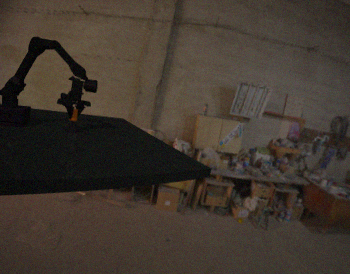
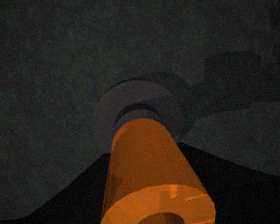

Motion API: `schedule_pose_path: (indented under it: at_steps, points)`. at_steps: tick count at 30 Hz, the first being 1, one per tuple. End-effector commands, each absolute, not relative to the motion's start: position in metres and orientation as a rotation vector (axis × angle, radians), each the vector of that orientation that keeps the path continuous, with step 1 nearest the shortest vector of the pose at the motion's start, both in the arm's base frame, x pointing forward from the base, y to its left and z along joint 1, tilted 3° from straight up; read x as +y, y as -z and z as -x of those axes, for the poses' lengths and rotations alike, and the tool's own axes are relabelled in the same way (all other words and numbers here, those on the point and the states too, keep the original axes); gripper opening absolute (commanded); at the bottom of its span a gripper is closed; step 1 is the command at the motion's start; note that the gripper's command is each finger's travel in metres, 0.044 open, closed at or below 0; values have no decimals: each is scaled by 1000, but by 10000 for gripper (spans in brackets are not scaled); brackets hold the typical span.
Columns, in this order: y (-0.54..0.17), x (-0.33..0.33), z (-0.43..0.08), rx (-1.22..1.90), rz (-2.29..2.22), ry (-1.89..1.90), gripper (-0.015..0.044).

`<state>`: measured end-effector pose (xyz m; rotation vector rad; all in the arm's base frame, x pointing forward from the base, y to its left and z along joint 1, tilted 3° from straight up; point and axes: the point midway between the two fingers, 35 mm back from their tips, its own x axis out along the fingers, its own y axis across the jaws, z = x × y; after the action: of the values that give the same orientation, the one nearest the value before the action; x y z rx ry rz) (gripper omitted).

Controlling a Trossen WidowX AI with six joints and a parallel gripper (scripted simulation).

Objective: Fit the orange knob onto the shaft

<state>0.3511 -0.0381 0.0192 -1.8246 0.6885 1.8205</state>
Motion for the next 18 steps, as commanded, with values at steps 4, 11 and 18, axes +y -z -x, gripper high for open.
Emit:
schedule_pose_path:
  at_steps: [4, 11, 18]
  points:
    - [-24, -38, -349, 682, 1834, -1833, 0]
    - [-22, -39, -352, 513, 1958, -1963, 0]
    - [-23, -39, -355, 513, 1959, -1962, 0]
